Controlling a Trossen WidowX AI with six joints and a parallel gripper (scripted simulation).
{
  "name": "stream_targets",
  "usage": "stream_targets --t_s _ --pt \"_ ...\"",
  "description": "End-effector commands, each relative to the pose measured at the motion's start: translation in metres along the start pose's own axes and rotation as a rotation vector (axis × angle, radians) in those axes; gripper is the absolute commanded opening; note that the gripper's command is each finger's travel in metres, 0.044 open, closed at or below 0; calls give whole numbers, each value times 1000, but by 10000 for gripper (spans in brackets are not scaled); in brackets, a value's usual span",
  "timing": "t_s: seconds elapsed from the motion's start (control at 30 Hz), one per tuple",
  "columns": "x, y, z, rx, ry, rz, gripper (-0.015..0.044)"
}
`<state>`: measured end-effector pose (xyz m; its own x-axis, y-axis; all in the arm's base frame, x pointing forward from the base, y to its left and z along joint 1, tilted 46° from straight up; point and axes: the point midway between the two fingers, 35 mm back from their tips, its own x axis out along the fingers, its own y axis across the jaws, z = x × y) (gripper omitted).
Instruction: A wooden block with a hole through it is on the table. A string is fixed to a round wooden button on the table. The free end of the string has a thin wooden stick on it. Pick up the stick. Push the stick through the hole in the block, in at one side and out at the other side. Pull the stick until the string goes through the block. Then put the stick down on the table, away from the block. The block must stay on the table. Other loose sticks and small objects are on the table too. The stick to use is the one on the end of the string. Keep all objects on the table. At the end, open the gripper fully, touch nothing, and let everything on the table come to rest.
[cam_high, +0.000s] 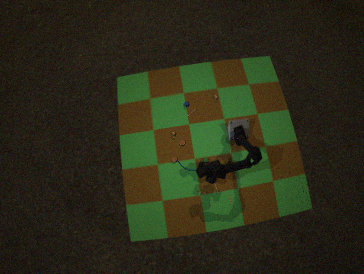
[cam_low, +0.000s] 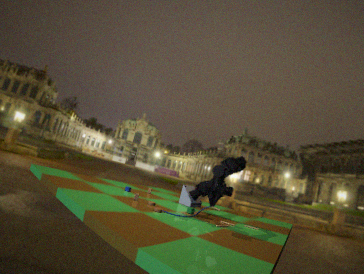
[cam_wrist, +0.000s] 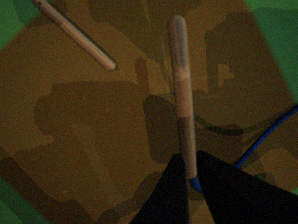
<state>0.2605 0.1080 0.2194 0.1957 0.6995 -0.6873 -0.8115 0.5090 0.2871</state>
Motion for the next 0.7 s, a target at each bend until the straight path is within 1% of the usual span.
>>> stream_targets --t_s 0.0,0.67 --pt "0 -2 3 117 -2 3 0" --pt "0 -17 16 821 -2 3 0"
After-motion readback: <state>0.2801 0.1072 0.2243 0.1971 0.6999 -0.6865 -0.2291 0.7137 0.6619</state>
